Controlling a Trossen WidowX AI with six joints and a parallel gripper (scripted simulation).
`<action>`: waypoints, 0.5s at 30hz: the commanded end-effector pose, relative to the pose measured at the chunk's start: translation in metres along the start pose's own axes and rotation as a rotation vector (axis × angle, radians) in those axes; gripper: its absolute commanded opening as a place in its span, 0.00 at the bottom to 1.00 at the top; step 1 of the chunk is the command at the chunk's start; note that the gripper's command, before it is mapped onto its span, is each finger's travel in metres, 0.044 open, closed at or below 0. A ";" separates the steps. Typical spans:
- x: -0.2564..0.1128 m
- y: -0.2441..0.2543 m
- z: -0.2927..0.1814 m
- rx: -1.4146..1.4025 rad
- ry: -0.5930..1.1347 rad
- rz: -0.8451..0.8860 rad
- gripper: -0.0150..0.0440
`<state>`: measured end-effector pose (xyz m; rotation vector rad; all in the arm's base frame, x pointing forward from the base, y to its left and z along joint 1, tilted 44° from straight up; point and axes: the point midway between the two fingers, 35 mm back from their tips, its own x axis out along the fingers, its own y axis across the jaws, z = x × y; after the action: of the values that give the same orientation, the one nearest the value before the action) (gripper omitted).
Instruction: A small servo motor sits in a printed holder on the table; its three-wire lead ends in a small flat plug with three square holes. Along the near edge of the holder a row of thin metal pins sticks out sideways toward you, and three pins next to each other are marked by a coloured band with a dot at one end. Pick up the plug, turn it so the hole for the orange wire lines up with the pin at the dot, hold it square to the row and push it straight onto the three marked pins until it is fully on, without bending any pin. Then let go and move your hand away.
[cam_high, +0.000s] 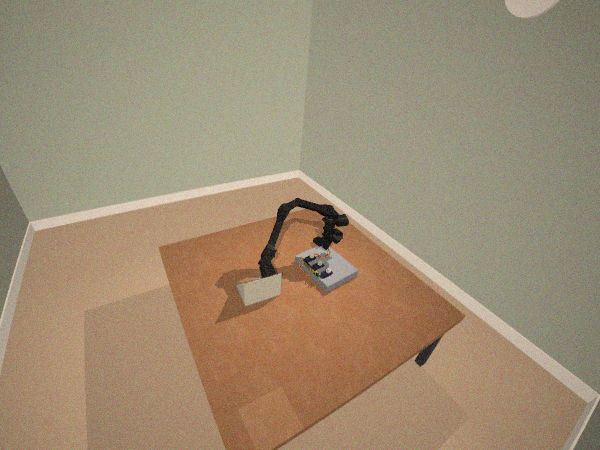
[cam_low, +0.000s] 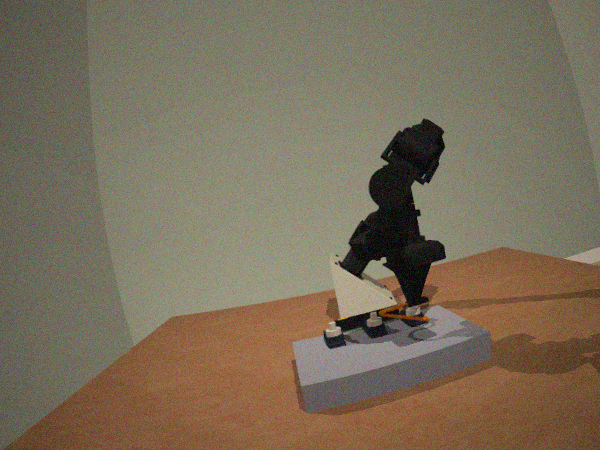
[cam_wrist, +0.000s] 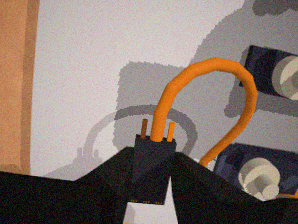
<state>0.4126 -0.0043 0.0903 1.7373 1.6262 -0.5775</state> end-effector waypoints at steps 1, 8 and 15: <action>-0.003 -0.006 0.004 0.038 -0.006 -0.005 0.25; -0.009 -0.033 0.030 0.258 -0.022 -0.003 0.25; -0.014 -0.064 0.052 0.486 -0.033 0.000 0.25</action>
<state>0.3669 -0.0448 0.0596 1.9948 1.5756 -0.9694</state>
